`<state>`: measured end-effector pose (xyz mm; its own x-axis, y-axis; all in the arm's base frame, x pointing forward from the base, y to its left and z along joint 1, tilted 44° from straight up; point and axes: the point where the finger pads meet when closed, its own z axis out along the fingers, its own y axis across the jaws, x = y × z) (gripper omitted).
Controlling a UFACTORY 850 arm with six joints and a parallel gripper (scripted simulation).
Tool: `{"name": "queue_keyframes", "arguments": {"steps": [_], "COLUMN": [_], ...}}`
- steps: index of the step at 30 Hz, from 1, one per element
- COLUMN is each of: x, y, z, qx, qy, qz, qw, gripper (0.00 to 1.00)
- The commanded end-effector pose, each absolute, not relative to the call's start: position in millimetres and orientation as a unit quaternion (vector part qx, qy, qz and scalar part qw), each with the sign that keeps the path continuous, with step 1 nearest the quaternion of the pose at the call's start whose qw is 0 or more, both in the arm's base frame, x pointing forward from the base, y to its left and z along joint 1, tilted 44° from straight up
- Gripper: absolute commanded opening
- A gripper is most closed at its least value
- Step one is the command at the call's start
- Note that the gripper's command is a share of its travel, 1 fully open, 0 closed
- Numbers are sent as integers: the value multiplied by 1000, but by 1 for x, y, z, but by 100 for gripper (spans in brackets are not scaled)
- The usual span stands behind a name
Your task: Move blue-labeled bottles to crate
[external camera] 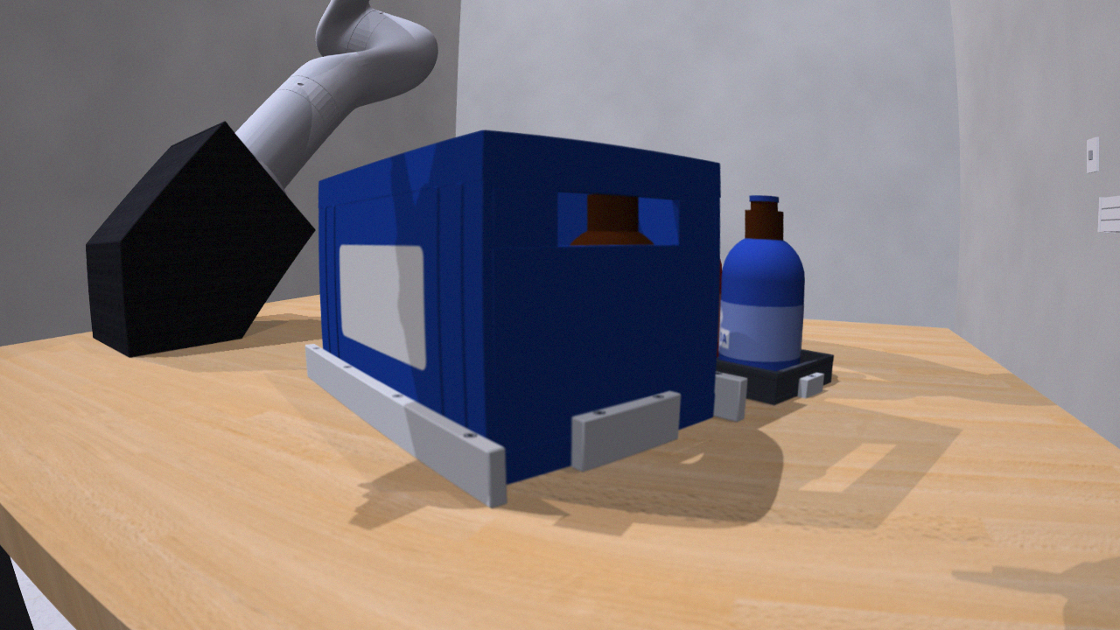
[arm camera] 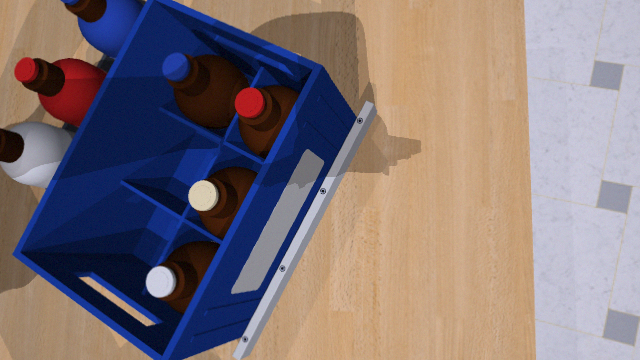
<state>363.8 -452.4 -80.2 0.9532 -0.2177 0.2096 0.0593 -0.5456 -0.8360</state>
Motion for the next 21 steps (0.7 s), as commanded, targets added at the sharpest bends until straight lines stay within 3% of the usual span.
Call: {"name": "queue_keyframes", "arguments": {"steps": [1, 18, 21], "x": [364, 364, 388], "y": [-454, -453, -434], "z": [-79, -79, -75], "qx": [-867, -867, -874], "qy": [46, 45, 29], "qz": [-147, -147, -149], "qw": [473, 473, 462], "gripper": [100, 100, 100]}}
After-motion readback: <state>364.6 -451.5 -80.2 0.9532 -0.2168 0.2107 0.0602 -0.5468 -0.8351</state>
